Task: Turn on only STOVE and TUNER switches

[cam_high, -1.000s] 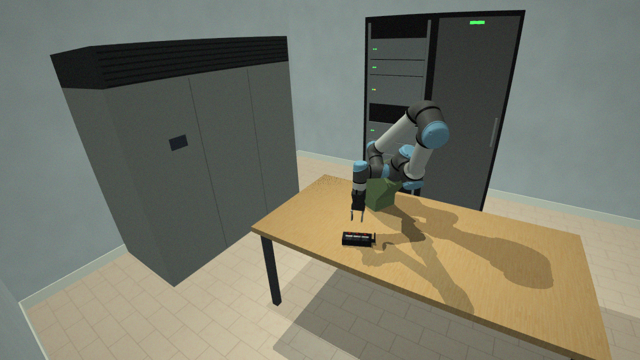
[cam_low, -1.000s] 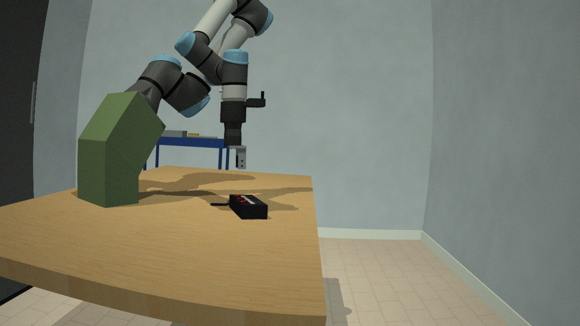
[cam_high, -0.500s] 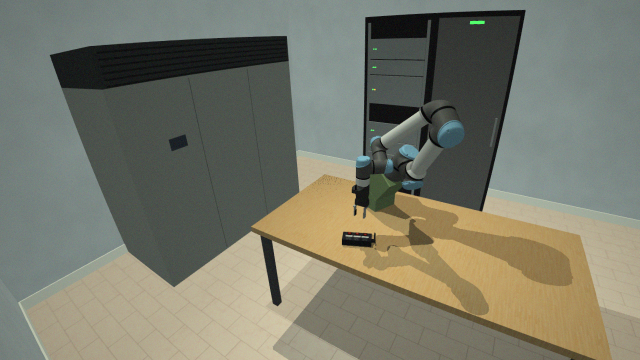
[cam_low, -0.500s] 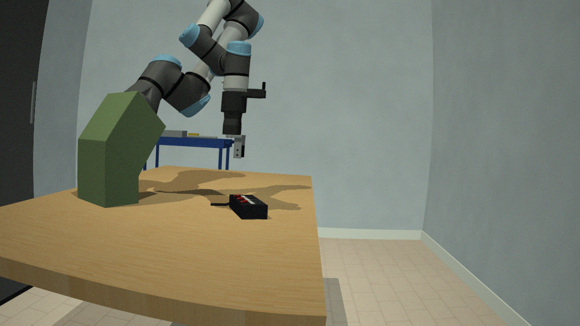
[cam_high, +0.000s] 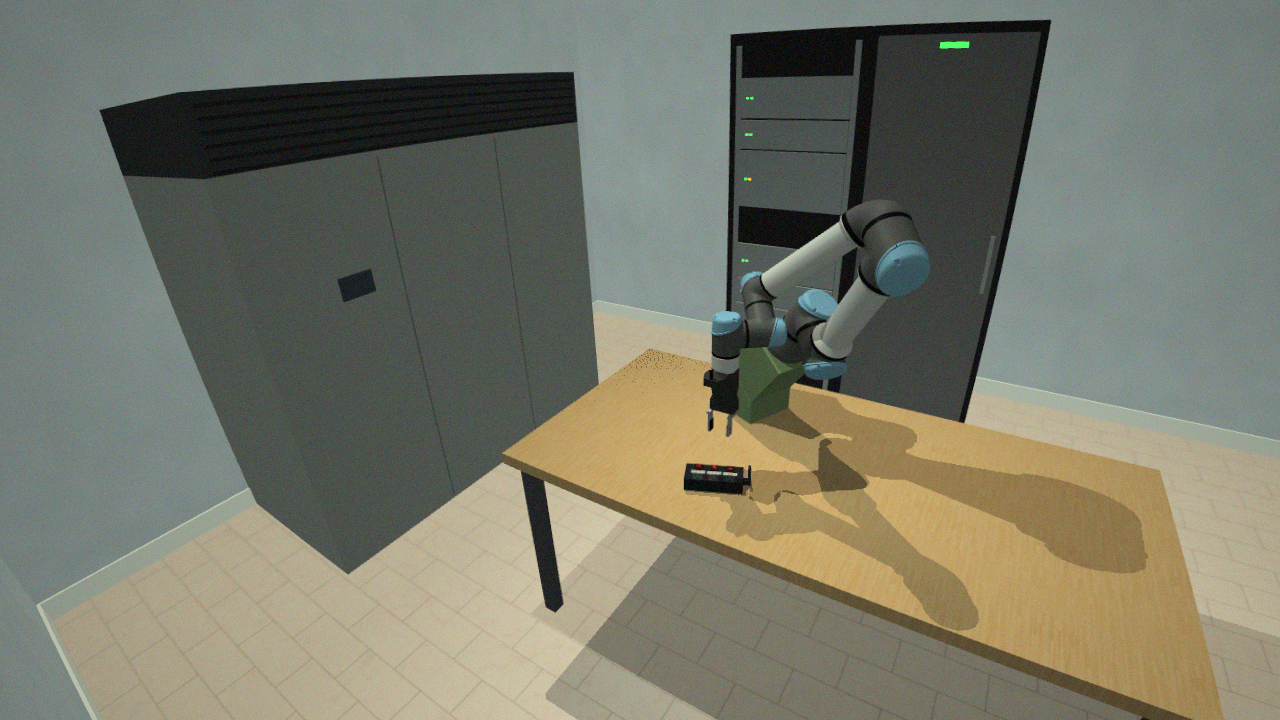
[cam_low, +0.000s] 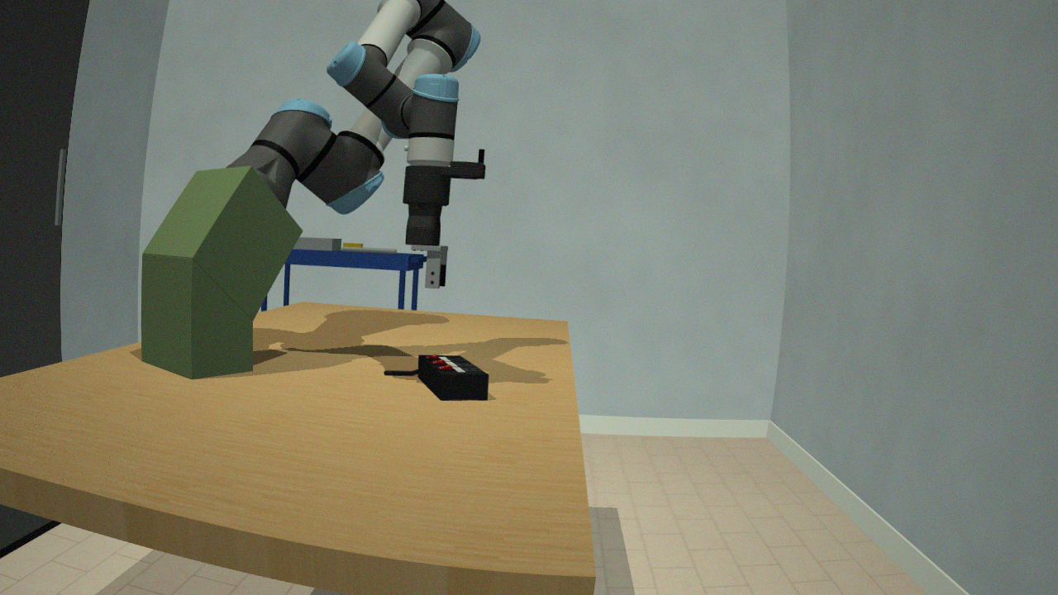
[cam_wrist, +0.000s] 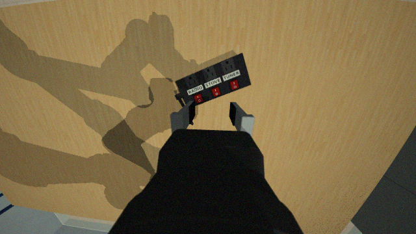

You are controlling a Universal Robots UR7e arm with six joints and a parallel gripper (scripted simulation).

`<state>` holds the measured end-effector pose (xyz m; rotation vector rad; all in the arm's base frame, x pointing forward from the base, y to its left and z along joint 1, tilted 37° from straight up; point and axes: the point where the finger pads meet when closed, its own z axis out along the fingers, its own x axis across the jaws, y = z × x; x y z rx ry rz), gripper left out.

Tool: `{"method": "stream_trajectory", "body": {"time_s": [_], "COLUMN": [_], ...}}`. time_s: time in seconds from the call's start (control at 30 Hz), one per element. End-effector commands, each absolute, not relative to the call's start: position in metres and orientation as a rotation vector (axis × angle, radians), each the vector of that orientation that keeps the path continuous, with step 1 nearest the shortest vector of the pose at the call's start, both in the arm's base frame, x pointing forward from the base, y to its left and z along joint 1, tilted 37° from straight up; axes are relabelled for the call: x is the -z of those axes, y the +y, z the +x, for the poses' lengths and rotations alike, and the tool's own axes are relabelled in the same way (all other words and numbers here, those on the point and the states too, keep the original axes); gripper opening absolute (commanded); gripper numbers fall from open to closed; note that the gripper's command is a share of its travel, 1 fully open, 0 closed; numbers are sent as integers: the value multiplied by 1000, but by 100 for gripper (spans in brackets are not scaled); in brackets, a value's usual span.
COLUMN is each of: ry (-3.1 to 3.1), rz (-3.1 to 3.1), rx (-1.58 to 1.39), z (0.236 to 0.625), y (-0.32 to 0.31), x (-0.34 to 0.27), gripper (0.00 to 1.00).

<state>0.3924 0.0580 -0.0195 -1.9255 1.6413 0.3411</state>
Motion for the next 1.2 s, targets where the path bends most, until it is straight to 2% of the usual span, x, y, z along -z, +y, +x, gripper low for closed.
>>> {"method": "stream_trajectory", "body": {"time_s": [0.0,0.63,1.17], "ry": [1647,1885,2329], "rz": [-1921,-1725,-1211], "rx": [-342,-435,-624], "z": [393,403,417], "y": [58,62,76], "x": [20,30,53], "gripper": [100,100,100]}}
